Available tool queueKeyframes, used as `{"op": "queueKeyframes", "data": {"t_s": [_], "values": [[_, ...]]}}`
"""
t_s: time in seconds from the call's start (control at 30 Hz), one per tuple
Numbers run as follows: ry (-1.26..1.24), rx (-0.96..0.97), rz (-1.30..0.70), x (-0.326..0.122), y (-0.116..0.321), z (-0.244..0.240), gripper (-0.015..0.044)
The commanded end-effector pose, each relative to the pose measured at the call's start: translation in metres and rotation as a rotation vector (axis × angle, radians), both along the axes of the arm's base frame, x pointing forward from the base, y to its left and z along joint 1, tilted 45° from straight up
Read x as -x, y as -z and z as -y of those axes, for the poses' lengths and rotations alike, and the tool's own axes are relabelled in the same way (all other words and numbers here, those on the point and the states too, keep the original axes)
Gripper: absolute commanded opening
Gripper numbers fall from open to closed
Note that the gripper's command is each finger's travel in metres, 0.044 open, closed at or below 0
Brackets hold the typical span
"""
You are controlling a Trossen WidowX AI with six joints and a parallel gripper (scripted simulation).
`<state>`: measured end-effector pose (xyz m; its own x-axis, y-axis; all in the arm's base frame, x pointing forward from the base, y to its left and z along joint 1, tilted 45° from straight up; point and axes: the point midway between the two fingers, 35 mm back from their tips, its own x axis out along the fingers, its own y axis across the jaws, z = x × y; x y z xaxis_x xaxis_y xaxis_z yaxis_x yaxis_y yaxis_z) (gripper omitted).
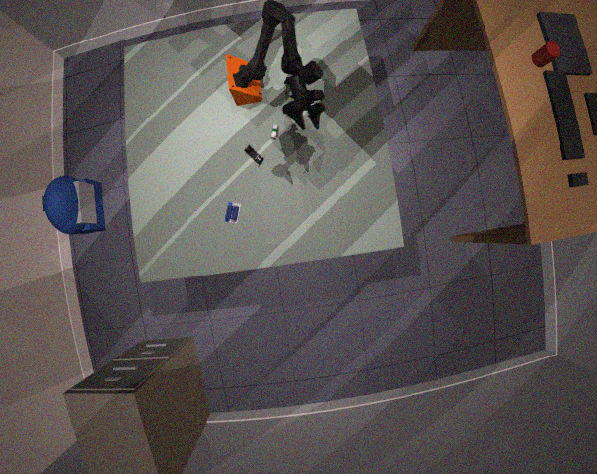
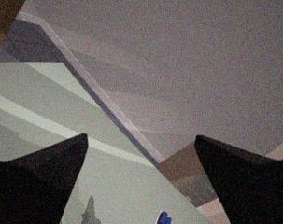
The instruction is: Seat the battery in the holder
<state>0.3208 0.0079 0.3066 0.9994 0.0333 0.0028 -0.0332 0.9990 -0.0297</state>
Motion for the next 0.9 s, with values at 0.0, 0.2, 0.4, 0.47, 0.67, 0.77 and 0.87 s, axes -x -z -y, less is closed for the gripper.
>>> {"op": "queueKeyframes", "data": {"t_s": [0.0,0.2,0.4,0.47,0.67,0.77,0.87], "values": [[-0.004,0.016,-0.008,-0.001,0.002,0.0,0.0374],[-0.191,0.512,-0.24,-0.015,0.07,-0.012,0.0244],[-0.547,0.975,-0.374,-0.009,0.141,-0.024,0.0244],[-0.688,1.101,-0.378,-0.003,0.162,-0.028,0.0244],[-1.128,1.379,-0.248,0.026,0.212,-0.041,0.0244],[-1.327,1.461,-0.102,0.043,0.229,-0.049,0.0244],[-1.464,1.48,0.038,0.057,0.239,-0.055,0.0244]]}}
